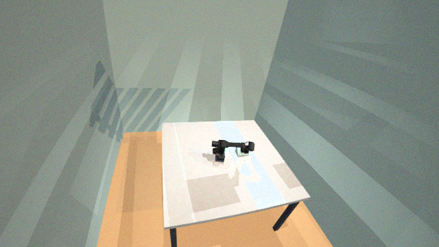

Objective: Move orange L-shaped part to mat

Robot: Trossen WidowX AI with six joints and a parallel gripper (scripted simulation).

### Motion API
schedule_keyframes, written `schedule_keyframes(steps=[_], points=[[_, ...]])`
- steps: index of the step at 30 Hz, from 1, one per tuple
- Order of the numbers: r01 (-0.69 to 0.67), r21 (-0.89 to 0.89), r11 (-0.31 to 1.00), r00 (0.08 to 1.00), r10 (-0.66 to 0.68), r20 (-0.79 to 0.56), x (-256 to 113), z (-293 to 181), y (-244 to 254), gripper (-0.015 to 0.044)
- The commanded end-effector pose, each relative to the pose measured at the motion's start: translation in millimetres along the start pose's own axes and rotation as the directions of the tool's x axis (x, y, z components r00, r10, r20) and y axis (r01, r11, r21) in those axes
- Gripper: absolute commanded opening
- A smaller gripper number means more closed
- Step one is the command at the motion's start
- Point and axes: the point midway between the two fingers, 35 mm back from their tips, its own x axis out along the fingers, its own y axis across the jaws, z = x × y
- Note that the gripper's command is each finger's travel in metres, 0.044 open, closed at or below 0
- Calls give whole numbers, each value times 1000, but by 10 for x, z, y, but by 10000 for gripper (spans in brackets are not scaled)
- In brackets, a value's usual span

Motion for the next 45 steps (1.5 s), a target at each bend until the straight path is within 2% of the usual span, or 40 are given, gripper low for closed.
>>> schedule_keyframes(steps=[1,5,10,12,39,43,45], points=[[2,-2,1000,1000,-2,1,-48,1,47,180],[7,-1,1000,1000,-7,4,-266,35,16,180],[8,0,1000,1000,-8,2,-908,20,-68,180],[6,0,1000,1000,-6,1,-1008,3,-79,180],[3,6,1000,1000,-3,22,-987,29,-79,180],[7,-130,991,1000,-4,21,-991,44,-143,280],[11,-278,961,1000,-6,19,-995,58,-214,280]])
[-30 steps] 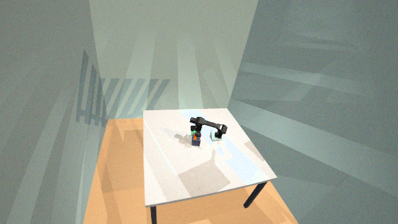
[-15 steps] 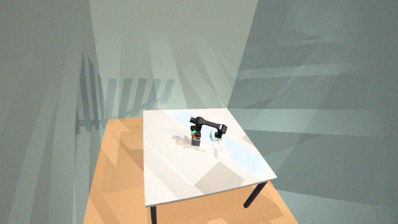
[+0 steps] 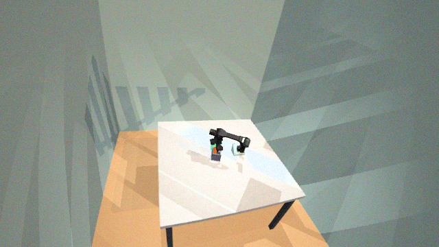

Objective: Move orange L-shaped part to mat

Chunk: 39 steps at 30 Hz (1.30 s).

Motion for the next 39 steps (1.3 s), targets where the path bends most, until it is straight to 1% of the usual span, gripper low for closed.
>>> schedule_keyframes(steps=[1,3,5,9,13,14,16,26,33,39], points=[[4,-212,977,1000,-6,-6,-2,2,-134,280],[3,-381,924,1000,-7,-8,-6,2,-219,280],[1,-539,843,1000,-8,-10,-9,0,-304,280],[-8,-798,602,1000,-8,-15,-14,-11,-473,280],[-18,-958,286,1000,-6,-21,-17,-31,-640,280],[-20,-973,230,1000,-6,-22,-18,-35,-667,280],[-22,-986,164,1000,-6,-23,-18,-40,-698,280],[-22,-988,155,1000,-6,-23,-8,-40,-702,280],[-21,-988,155,1000,-5,-22,253,-44,-702,280],[-21,-988,155,1000,-5,-22,313,-45,-702,280]])
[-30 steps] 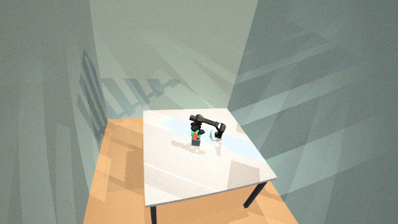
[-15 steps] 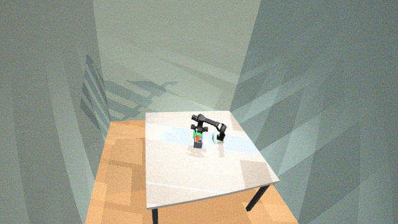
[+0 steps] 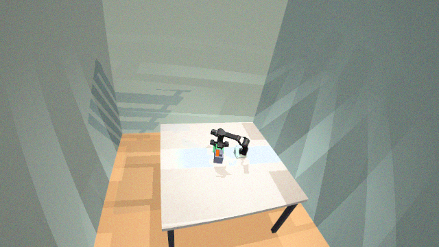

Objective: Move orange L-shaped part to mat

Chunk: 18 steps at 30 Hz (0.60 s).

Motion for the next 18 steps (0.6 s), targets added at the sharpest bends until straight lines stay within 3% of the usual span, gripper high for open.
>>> schedule_keyframes(steps=[1,18], points=[[0,2,1000,1000,0,5,51,9,-1,280],[1,2,1000,1000,-1,5,328,12,-8,280]])
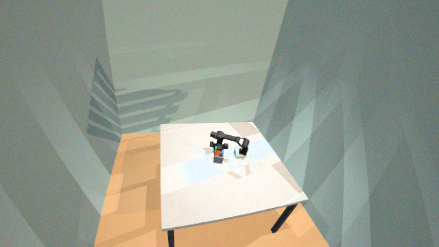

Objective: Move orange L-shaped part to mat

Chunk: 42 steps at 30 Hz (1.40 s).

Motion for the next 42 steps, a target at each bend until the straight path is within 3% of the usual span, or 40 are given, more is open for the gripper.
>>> schedule_keyframes(steps=[1,12,17,27,30,42], points=[[-4,2,1000,1000,4,5,75,15,11,280],[-5,2,1000,1000,5,7,228,18,22,280],[-2,0,1000,1000,2,2,188,6,12,149],[-2,0,1000,1000,2,2,188,6,12,82],[-2,0,1000,1000,2,2,188,6,12,3],[-3,1,1000,1000,3,3,106,9,13,0]])
